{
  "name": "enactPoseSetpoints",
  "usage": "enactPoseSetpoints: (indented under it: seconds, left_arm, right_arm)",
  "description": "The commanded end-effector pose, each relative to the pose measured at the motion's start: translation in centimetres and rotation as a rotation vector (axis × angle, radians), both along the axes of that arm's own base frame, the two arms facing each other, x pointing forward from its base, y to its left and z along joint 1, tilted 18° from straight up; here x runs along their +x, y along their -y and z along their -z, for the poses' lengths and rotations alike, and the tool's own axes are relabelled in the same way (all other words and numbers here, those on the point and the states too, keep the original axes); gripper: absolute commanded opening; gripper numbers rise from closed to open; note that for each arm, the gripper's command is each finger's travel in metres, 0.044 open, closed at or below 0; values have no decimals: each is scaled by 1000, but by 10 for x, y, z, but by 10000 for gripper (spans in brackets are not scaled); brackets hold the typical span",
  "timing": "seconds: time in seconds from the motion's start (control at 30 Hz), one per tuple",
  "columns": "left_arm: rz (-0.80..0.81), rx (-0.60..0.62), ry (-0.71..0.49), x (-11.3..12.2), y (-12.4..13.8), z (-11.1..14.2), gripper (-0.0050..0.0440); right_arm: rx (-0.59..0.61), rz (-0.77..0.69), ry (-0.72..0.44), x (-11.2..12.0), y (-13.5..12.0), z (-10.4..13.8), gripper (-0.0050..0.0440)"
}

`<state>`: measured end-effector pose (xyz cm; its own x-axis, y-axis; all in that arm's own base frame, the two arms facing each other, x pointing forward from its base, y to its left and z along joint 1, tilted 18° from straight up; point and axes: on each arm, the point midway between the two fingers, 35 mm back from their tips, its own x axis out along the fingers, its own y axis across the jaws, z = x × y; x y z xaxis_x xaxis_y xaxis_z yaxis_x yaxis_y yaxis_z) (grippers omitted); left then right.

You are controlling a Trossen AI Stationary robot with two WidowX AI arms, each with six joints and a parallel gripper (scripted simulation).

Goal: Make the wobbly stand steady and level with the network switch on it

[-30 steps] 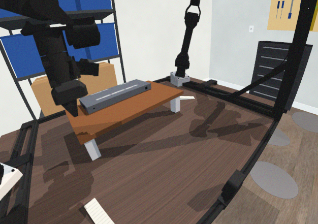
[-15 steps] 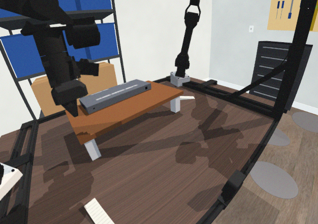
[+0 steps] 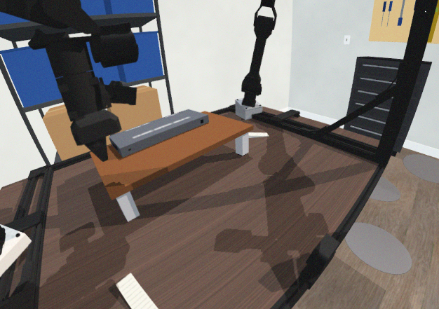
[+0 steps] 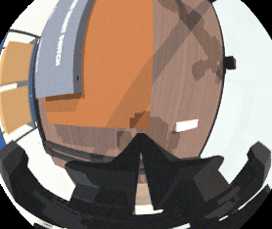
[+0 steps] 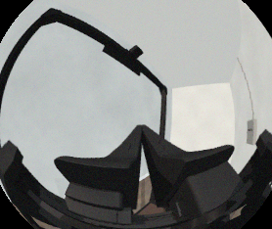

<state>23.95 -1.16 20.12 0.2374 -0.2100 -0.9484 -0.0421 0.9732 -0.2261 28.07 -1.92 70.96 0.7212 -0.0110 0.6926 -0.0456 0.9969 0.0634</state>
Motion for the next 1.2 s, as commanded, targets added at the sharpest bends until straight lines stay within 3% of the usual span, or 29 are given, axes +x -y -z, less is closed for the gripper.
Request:
enactPoseSetpoints:
  seconds: [0.0,0.07,0.27,0.43,0.6,0.83,1.0,1.17]
  left_arm:
    - [0,0,0,0,0,0,0]
    - [0,0,0,0,0,0,0]
    - [0,0,0,0,0,0,0]
    - [0,0,0,0,0,0,0]
    - [0,0,0,0,0,0,0]
    - [0,0,0,0,0,0,0]
    - [0,0,0,0,0,0,0]
    - [0,0,0,0,0,0,0]
  right_arm:
    - [39,-38,-243,58,3,53,0]
    - [50,-46,-299,74,4,71,0]
    - [54,-44,-313,75,4,72,0]
    - [117,-79,-585,116,6,143,0]
    - [192,-107,-857,140,5,216,0]
    - [195,-104,-871,139,5,219,0]
    - [281,-122,-1144,146,3,294,0]
    - [378,-128,-1415,136,-1,364,0]
